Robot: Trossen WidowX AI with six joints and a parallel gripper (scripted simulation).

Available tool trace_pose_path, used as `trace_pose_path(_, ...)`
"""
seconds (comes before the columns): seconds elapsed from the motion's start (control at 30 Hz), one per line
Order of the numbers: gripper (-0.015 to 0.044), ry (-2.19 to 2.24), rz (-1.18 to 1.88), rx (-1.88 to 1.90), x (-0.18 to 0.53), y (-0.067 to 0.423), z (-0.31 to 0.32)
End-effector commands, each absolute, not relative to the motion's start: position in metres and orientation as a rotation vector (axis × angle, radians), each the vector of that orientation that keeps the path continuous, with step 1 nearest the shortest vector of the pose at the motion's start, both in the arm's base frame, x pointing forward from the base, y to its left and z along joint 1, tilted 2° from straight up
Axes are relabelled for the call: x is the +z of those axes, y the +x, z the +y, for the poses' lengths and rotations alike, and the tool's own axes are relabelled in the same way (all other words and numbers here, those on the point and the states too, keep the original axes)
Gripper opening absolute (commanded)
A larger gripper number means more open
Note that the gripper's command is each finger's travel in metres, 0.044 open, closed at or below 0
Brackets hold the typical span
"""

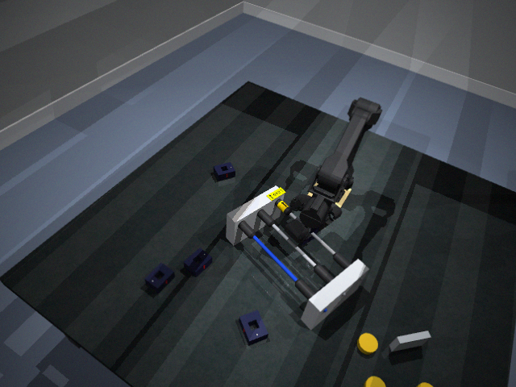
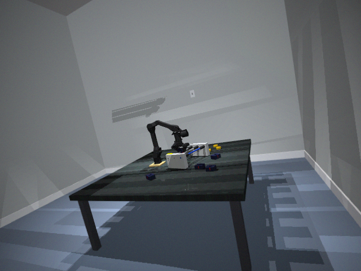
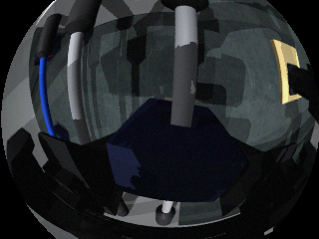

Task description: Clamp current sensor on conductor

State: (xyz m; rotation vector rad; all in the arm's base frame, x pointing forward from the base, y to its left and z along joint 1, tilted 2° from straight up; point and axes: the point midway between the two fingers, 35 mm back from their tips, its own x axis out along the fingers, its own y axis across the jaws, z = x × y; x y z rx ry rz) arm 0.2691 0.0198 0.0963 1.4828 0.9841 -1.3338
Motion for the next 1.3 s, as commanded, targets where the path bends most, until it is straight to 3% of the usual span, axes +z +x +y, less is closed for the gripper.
trace_pose_path(0.0, 0.0070, 1.487, 0.973, -1.325, 0.0968, 0.2691, 0.0198)
trace_pose_path(0.1, 0.0000, 1.501, 0.933, -1.291, 0.0984, 0.2691, 0.0198)
trace_pose_path(1.03, 0.0000, 1.477, 0.994, -1.346, 0.0912, 0.2682, 0.0197)
trace_pose_path(1.27, 0.0184, 1.478, 0.990, -1.348, 0.0956, 0.2675, 0.0193)
